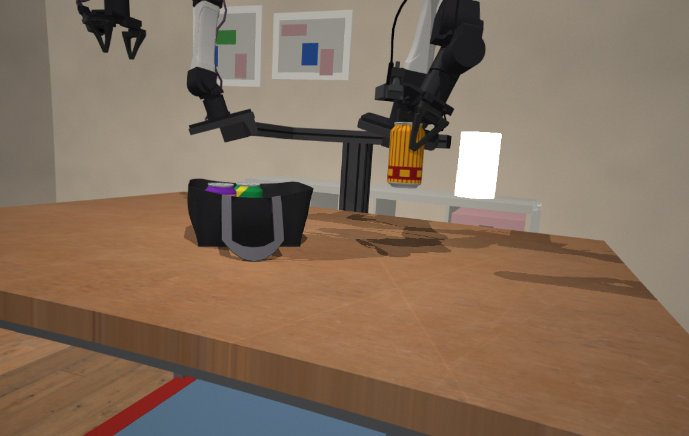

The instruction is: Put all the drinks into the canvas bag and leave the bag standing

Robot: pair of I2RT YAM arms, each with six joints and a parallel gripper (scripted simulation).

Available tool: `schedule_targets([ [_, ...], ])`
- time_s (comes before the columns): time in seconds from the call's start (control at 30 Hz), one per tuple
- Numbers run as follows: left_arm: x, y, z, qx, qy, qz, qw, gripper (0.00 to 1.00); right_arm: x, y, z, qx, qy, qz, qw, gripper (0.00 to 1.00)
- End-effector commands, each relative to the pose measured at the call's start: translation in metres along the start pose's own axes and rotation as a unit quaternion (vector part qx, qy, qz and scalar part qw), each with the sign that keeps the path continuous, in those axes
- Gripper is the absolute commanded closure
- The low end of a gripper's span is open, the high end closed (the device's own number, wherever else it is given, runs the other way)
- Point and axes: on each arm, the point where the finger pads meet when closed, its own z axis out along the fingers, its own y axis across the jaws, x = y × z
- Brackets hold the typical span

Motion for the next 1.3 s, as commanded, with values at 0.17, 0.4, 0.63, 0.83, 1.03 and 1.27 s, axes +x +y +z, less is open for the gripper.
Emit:
schedule_targets([
  [0.17,-0.028,-0.002,-0.002,-0.04,-0.014,0.0,0.999,0.3,-0.004,0.004,-0.006,-0.015,-0.01,-0.003,1.0,0.14],
  [0.4,-0.045,-0.005,-0.001,-0.044,-0.03,0.014,0.998,0.3,-0.004,0.004,-0.006,-0.015,-0.01,-0.003,1.0,0.14],
  [0.63,-0.049,0.003,-0.004,-0.054,-0.036,0.016,0.998,0.3,-0.004,0.004,-0.006,-0.015,-0.01,-0.003,1.0,0.14],
  [0.83,-0.037,-0.013,0.003,-0.037,-0.028,0.005,0.999,0.3,-0.004,0.004,-0.006,-0.015,-0.01,-0.003,1.0,0.14],
  [1.03,-0.04,-0.007,0.001,-0.045,-0.031,0.008,0.998,0.3,-0.004,0.004,-0.006,-0.015,-0.01,-0.003,1.0,0.14],
  [1.27,-0.038,-0.02,0.008,-0.039,-0.014,-0.001,0.999,0.3,-0.004,0.004,-0.006,-0.015,-0.01,-0.003,1.0,0.14],
])
